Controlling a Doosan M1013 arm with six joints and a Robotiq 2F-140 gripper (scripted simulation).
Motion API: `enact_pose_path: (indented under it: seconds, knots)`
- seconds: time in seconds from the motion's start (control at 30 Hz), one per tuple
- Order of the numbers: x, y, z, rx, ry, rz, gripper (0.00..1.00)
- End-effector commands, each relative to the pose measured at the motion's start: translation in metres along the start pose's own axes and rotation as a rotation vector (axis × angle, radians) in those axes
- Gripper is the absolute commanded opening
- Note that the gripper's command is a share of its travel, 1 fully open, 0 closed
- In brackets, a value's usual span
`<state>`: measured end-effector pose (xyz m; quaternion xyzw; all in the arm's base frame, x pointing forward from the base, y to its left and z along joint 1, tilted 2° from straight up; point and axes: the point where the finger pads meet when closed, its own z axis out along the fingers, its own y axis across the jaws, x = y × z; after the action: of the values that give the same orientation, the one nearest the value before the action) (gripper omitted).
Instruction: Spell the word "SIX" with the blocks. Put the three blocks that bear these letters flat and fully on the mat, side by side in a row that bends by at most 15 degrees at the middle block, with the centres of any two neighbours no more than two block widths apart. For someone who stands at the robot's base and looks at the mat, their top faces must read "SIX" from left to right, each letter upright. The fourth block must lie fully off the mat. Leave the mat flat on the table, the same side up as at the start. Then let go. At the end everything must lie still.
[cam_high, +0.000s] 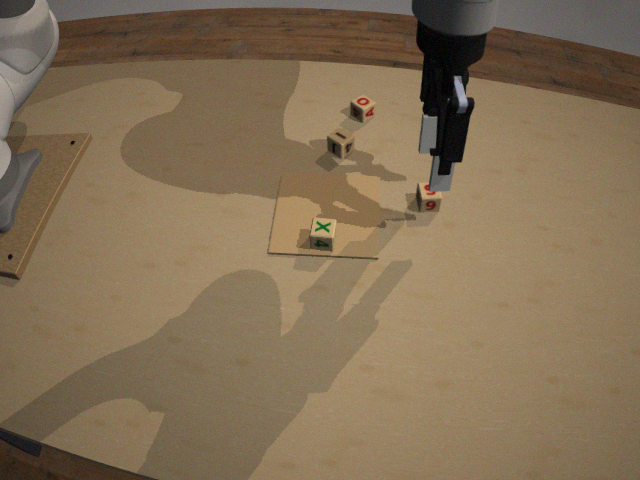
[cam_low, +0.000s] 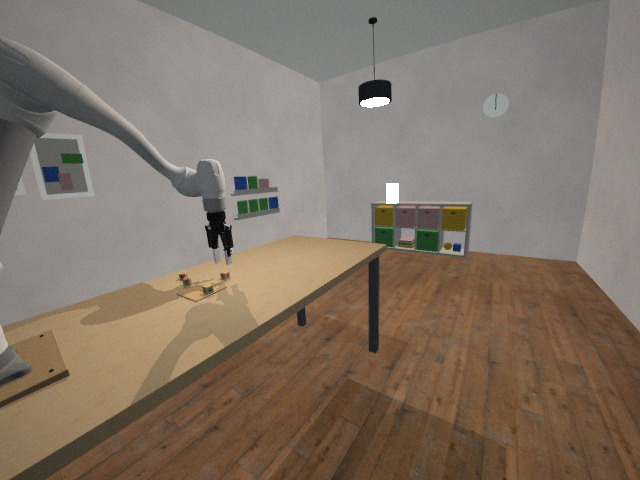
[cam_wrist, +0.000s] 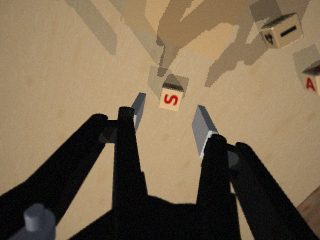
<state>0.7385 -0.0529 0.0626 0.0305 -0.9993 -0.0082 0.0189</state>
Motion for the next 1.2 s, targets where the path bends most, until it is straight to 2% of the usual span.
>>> enact_pose_path:
  seconds: [0.0,0.4,1.17]
  knots:
    - [0.000,0.002,0.007,-0.001,0.001,0.005,0.40]
    - [0.000,0.002,0.024,-0.001,0.001,0.005,0.40]
    - [0.000,0.002,0.031,-0.001,0.001,0.005,0.40]
